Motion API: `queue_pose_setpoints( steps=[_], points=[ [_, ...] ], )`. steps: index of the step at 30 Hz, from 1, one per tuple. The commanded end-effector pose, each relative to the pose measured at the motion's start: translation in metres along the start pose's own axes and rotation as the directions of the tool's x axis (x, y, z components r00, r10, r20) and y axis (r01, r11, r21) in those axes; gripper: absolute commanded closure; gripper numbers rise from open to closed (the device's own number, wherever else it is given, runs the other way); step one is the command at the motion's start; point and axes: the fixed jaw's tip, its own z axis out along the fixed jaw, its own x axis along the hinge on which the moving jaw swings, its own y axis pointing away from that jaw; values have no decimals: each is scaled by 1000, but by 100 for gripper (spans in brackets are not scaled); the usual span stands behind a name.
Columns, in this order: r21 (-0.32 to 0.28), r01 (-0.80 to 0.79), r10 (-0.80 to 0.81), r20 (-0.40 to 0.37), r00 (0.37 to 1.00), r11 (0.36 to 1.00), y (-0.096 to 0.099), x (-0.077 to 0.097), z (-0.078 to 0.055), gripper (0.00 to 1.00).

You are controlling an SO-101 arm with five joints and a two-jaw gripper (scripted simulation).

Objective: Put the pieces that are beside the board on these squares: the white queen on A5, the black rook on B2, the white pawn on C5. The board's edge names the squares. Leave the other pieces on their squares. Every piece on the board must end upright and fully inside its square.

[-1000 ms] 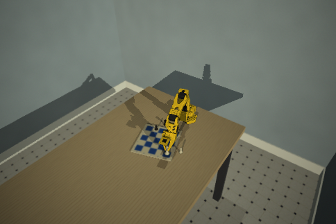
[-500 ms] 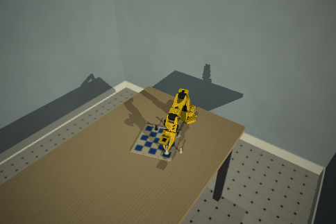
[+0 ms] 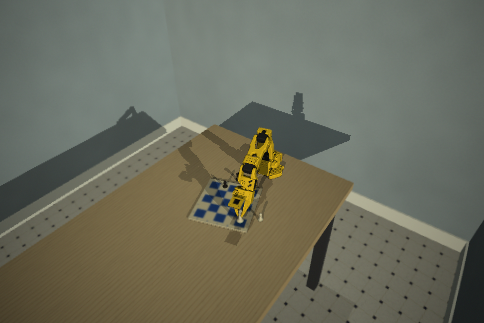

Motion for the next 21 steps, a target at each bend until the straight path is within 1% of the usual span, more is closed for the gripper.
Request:
queue_pose_setpoints(
  steps=[1,8,16,21],
  points=[
    [-5,-2,2,-7,1000,1000,3,2,4,100],
    [-5,-2,2,-7,1000,1000,3,4,7,100],
    [-5,-2,2,-7,1000,1000,3,5,8,100],
    [-5,-2,2,-8,1000,1000,3,11,12,100]
  ],
)
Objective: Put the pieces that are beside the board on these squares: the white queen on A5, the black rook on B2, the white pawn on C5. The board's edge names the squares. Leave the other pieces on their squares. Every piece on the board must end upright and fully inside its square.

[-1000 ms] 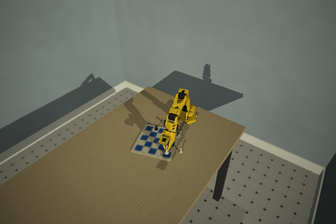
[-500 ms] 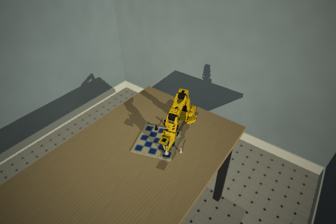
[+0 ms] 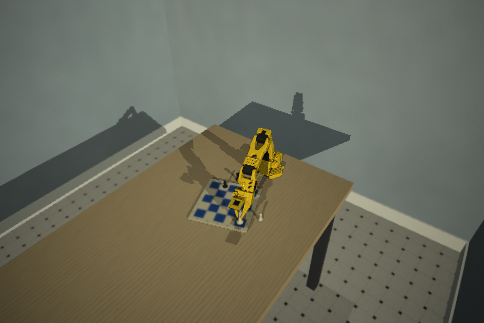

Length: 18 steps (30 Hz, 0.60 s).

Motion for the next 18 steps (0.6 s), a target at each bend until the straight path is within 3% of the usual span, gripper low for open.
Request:
queue_pose_setpoints(
  steps=[1,18],
  points=[
    [-6,-2,2,-21,1000,1000,3,11,7,100],
    [-6,-2,2,-21,1000,1000,3,13,8,97]
  ],
)
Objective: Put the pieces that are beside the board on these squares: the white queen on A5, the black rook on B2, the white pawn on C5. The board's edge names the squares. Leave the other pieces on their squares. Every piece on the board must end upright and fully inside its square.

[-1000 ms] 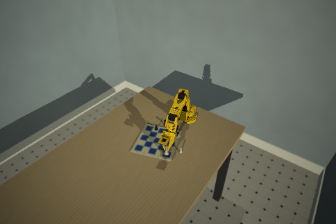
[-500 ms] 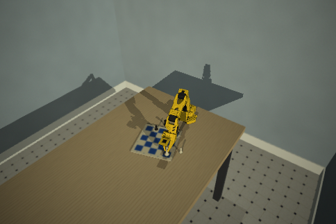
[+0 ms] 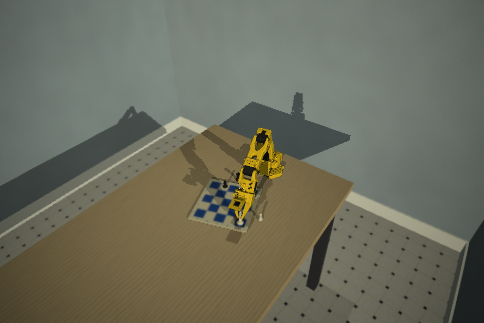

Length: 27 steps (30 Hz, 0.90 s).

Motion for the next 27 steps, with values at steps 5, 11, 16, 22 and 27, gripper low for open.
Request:
queue_pose_setpoints(
  steps=[5,11,16,22,27],
  points=[
    [-6,-2,2,-27,1000,1000,3,8,4,93],
    [-6,-2,2,-27,1000,1000,3,8,4,89],
    [-6,-2,2,-27,1000,1000,3,8,4,88],
    [-7,-2,2,-27,1000,1000,3,8,4,88],
    [-11,-2,2,-27,1000,1000,5,8,4,88]
  ],
)
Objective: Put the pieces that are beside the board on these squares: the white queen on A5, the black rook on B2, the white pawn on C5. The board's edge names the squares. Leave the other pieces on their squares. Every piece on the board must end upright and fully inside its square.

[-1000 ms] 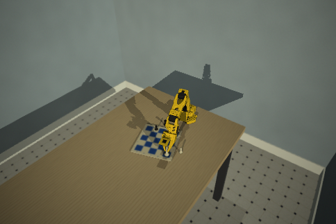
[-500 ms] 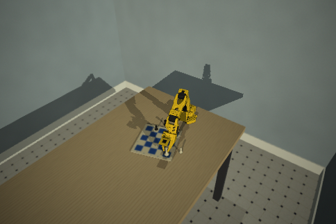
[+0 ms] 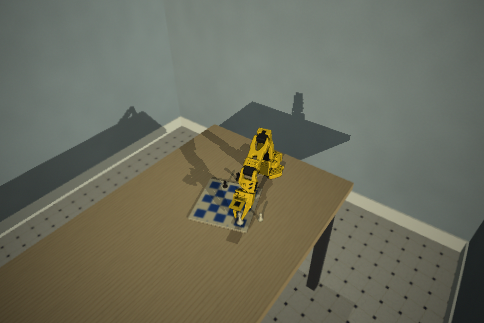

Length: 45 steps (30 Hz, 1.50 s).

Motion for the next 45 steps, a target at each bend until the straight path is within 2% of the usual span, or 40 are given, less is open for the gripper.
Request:
queue_pose_setpoints(
  steps=[1,23,45],
  points=[
    [-9,-3,2,-27,1000,1000,5,8,4,88],
    [-8,-9,9,-28,1000,1000,4,11,3,88],
    [-4,-15,15,-27,1000,1000,2,5,-3,88]
  ],
)
